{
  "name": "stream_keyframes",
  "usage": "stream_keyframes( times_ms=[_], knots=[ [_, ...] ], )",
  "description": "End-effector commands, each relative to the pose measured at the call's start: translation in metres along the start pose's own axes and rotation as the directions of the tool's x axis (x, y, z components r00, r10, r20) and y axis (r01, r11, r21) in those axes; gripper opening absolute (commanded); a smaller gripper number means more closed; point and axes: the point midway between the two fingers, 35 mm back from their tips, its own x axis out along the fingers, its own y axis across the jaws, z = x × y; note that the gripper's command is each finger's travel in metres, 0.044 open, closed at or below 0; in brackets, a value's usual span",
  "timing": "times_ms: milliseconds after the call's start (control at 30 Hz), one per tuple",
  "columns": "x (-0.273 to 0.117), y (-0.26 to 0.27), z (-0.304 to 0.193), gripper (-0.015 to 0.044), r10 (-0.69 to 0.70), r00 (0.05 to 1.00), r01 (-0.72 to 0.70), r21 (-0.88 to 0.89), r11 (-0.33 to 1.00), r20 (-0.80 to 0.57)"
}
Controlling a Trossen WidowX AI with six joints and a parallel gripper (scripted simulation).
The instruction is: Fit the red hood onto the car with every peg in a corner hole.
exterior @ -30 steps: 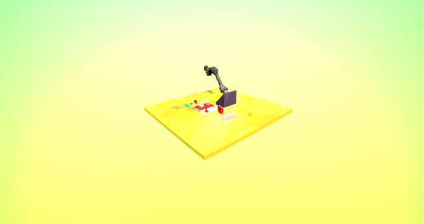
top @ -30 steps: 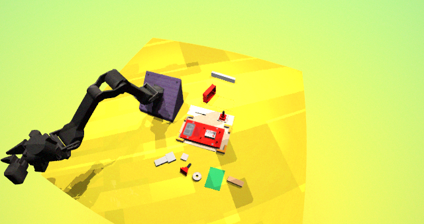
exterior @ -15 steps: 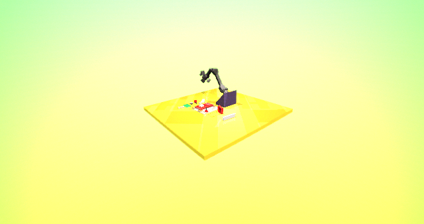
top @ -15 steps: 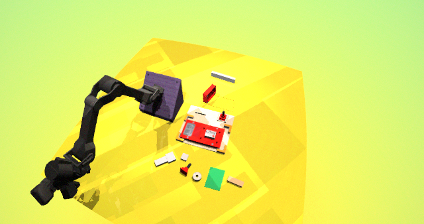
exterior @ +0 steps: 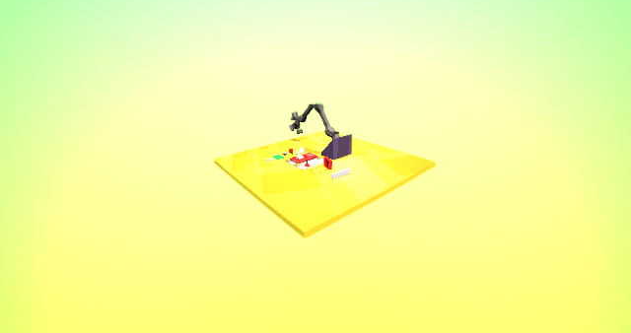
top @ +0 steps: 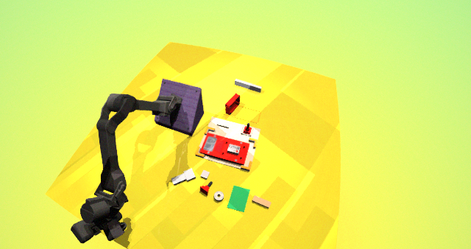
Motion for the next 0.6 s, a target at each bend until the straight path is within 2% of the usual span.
stream_keyframes(
  times_ms=[0, 133, 233, 567],
  knots=[
    [-0.011, 0.024, 0.040, 0.0000, 0.066, 0.993, -0.077, 0.109, 0.991, 0.100],
    [-0.027, 0.044, 0.076, 0.0000, 0.123, 0.975, -0.160, 0.200, 0.967, 0.186],
    [-0.046, 0.029, 0.094, 0.0000, 0.097, 0.959, -0.169, 0.265, 0.949, 0.264],
    [-0.086, 0.062, 0.152, 0.0000, 0.195, 0.892, -0.365, 0.395, 0.843, 0.407]
  ],
)
